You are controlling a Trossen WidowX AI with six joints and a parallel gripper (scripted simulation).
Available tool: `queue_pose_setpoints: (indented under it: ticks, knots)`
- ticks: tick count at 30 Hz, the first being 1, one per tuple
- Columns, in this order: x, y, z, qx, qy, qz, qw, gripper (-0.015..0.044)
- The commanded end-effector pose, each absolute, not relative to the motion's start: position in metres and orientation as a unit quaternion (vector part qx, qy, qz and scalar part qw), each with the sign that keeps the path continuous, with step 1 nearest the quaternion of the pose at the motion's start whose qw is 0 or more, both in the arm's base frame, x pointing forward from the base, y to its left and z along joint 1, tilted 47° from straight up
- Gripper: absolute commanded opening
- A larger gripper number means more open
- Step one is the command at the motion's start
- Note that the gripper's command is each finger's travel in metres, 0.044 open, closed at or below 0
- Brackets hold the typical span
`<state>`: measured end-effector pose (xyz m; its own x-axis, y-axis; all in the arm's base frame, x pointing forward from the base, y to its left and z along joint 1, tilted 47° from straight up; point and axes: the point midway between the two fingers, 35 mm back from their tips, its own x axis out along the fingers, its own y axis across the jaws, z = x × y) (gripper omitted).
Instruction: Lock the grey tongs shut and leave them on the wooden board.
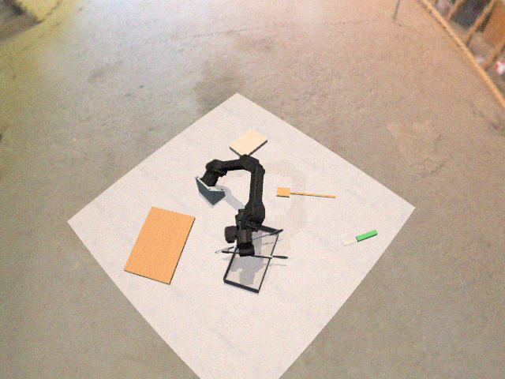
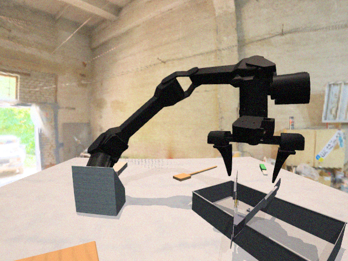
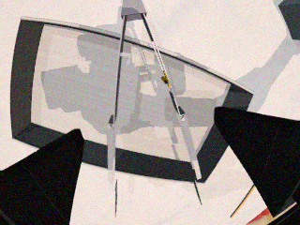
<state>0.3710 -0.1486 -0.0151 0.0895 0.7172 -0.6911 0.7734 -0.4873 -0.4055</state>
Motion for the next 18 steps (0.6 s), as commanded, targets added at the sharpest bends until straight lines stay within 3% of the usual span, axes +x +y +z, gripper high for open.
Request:
queue_pose_setpoints:
  ticks: [1, 18]
  knots:
    - [0.371, -0.148, -0.015, 0.739, 0.504, -0.447, 0.028, 0.0440]
    - [0.376, -0.129, -0.034, 0.739, 0.503, -0.448, 0.029, 0.0440]
